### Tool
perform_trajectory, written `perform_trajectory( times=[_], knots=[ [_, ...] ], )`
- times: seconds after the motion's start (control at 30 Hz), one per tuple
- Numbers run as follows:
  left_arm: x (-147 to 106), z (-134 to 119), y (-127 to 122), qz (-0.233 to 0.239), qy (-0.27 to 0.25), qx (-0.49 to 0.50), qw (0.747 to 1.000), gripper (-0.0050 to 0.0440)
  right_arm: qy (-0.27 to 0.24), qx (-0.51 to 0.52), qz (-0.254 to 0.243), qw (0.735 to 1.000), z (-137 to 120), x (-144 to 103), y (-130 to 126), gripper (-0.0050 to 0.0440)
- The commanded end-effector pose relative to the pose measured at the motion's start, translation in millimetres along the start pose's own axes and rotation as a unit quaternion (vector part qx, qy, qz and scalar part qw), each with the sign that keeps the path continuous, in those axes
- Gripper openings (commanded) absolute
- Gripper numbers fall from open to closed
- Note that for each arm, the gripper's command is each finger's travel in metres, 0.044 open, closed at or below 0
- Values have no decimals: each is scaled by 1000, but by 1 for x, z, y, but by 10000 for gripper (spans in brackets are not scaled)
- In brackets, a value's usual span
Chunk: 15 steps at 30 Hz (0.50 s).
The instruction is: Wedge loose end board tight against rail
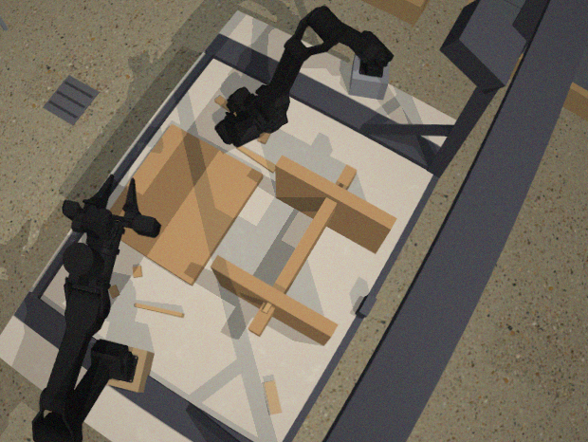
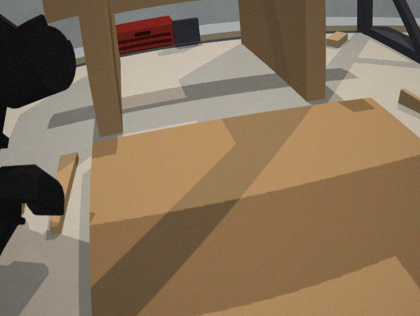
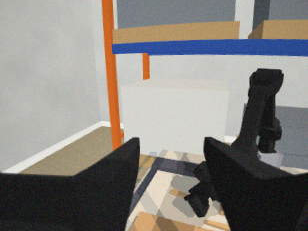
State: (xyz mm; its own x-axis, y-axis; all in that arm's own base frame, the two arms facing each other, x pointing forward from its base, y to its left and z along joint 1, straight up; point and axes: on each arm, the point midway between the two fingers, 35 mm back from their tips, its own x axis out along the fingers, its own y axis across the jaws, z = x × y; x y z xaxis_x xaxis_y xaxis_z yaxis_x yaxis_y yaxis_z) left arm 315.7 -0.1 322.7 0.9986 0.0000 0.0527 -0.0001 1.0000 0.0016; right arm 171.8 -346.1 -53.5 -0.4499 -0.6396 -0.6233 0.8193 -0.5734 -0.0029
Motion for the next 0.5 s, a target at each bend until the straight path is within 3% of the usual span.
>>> perform_trajectory(
  times=[0.0, 0.17, 0.33, 0.37, 0.47],
  knots=[
    [-1, 4, 1, 3, -6, -1, 1000, 201, -3, 10, 8, 1000, 7, 6, 6, 175],
    [-1, 4, 1, 3, -6, -1, 1000, 201, -3, 10, 8, 1000, 7, 14, 6, 175],
    [-1, 4, 1, 3, -6, -1, 1000, 201, -6, 14, 15, 1000, 11, 4, 10, 175],
    [-1, 4, 1, 3, -6, -1, 1000, 201, -7, 17, 18, 1000, 13, 3, 12, 10],
    [-1, 4, 1, 3, -6, -1, 1000, 201, -7, 18, 18, 1000, 13, 3, 12, 10]
  ],
)
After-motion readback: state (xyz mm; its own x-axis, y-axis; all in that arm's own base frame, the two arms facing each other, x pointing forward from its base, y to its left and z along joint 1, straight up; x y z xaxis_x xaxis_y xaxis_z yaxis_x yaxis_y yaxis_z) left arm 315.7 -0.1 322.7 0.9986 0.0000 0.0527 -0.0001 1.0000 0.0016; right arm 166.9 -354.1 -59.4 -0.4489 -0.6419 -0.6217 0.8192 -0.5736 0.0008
